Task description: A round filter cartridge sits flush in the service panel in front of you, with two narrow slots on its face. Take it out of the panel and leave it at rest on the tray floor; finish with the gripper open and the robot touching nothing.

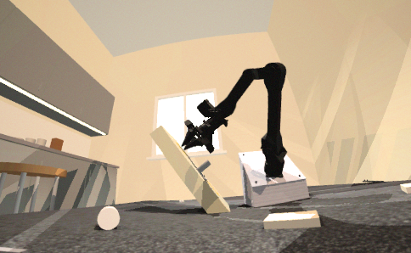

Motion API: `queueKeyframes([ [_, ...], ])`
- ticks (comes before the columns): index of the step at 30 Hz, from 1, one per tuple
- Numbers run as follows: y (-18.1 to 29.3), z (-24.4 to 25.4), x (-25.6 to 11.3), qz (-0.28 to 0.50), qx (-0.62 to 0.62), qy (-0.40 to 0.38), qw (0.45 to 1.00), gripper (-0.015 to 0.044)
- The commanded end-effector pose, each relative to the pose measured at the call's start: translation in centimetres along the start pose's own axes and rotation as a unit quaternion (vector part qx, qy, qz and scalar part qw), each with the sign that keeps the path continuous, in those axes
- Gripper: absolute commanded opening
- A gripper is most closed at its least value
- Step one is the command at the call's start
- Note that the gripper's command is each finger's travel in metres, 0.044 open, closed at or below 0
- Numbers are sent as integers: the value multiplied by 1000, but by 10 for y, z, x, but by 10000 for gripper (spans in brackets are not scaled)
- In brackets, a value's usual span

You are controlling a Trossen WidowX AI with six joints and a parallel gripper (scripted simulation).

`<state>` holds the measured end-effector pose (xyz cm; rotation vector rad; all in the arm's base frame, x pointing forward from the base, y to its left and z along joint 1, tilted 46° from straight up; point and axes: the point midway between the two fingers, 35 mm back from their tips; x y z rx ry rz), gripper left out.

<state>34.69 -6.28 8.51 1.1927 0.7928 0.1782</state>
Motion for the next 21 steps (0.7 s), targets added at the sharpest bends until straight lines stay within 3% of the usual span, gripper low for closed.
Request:
queueKeyframes([
  [1, -3, -2, 1, -2, 4, 0, 1000, 89],
  [21, -3, -1, 1, -2, 4, 0, 1000, 89],
])
Point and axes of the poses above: the point midway between the two fingers, 35 mm back from their tips, its own x axis out along the fingers, its own z axis across the jaws, y = z × x, and after that the axes turned 7 degrees about x, right-handed
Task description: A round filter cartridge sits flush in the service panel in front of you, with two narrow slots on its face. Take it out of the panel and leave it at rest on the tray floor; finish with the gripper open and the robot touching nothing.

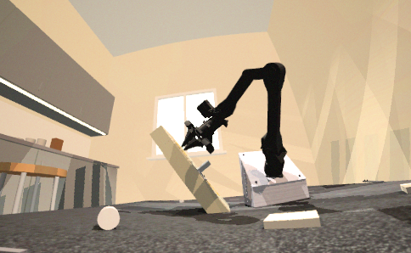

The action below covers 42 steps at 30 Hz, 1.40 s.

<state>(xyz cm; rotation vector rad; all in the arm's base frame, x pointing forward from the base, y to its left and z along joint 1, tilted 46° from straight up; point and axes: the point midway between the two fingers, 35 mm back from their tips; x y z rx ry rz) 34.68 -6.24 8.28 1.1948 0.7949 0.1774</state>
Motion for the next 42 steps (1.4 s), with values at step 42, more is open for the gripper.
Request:
queueKeyframes([
  [42, 0, 0, 18, -2, 3, 0, 1000, 89],
])
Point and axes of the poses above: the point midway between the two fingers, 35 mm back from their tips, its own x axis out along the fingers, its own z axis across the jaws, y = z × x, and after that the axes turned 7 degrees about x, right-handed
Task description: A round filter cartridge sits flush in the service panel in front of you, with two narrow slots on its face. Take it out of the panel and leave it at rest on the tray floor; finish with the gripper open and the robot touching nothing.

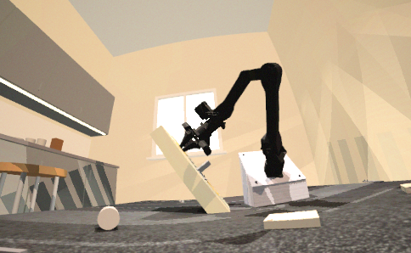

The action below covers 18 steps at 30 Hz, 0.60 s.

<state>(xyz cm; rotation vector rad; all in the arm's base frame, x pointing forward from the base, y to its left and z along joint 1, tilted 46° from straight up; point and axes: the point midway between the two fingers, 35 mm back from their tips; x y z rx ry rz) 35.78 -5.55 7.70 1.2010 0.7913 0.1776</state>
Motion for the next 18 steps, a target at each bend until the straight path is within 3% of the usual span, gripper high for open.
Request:
queueKeyframes([
  [1, -1, -1, 4, -4, 0, 1, 1000, 89],
  [18, -1, -1, 8, -3, 0, 1, 1000, 89],
])
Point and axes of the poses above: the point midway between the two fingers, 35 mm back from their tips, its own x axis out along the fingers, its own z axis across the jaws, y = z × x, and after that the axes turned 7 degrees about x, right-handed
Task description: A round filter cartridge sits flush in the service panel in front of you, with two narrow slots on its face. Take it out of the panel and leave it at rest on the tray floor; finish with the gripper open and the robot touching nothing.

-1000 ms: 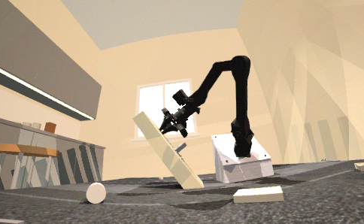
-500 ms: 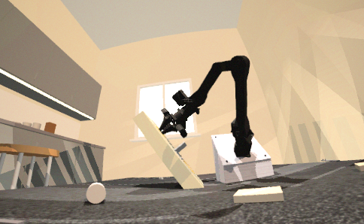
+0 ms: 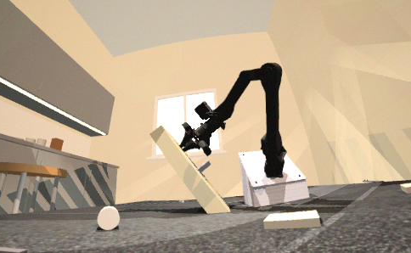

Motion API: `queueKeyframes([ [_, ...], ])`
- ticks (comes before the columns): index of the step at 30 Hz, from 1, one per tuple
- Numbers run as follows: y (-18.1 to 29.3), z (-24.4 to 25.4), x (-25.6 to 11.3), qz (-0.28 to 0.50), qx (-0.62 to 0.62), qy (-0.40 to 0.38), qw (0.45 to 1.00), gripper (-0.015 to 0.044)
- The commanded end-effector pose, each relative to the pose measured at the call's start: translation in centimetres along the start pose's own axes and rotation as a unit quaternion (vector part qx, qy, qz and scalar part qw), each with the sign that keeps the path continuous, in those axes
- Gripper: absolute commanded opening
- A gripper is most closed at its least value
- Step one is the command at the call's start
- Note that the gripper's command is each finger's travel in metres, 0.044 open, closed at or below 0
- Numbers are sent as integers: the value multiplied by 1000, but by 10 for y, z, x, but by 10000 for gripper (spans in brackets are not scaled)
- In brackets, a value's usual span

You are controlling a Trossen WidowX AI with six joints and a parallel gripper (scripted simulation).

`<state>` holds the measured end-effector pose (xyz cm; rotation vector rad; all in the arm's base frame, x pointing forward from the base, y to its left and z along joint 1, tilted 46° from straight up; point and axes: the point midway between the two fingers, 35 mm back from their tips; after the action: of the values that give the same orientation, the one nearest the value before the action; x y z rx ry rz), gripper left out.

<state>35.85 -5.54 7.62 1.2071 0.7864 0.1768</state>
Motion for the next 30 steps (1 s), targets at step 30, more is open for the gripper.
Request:
queueKeyframes([
  [30, 0, -1, 8, -4, -117, 3, 993, 0],
])
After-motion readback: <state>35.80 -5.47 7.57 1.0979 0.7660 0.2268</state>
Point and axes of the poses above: the point midway between the two fingers, 35 mm back from their tips, its own x axis out along the fingers, its own z axis across the jaws, y = z × x, and after that the axes turned 7 degrees about x, right-handed
